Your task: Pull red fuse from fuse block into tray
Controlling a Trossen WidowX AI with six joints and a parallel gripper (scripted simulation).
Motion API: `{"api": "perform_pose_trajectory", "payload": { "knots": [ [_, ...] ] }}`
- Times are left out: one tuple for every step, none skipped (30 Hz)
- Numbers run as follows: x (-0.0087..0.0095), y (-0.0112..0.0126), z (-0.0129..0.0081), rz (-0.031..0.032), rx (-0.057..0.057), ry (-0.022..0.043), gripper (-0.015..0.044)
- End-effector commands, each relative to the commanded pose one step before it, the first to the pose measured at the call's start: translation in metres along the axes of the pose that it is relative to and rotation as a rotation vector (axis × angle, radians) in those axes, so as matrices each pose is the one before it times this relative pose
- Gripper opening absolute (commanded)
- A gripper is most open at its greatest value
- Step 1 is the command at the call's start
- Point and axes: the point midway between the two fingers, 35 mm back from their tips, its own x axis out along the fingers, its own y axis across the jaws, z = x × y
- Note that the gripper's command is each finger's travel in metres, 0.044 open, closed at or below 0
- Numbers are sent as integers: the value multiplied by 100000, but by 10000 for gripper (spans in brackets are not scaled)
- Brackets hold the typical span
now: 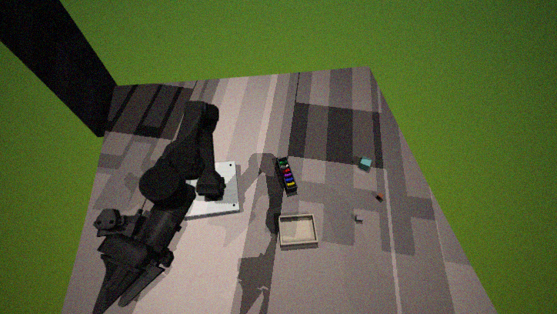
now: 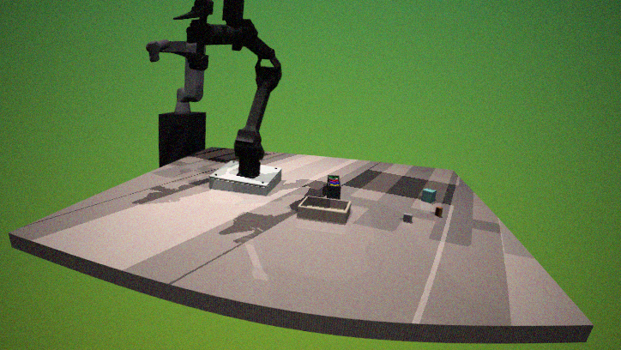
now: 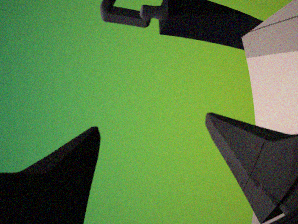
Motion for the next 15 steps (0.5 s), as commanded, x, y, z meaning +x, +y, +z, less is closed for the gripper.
{"api": "perform_pose_trajectory", "payload": {
  "knots": [
    [26, -116, -263, -394, -718, 797, 374],
    [69, -343, -792, -1154, -2170, 2400, 347],
    [103, -549, -1335, -1826, -3668, 4030, 321],
    [118, -616, -1644, -2050, -4526, 4924, 295],
    [120, -554, -1673, -1874, -4619, 4964, 269],
    [122, -491, -1699, -1700, -4712, 4993, 242],
    [124, -427, -1722, -1527, -4805, 5013, 216],
    [126, -363, -1741, -1358, -4898, 5024, 190],
    [129, -299, -1757, -1192, -4991, 5027, 164],
    [132, -234, -1771, -1029, -5083, 5022, 137],
    [85, -137, -1751, -760, -4913, 4824, 111],
    [86, -78, -1757, -618, -5006, 4798, 85],
    [88, -19, -1760, -480, -5099, 4766, 74],
    [90, 39, -1761, -347, -5191, 4728, 74],
    [92, 97, -1759, -219, -5282, 4683, 74]
  ]
}}
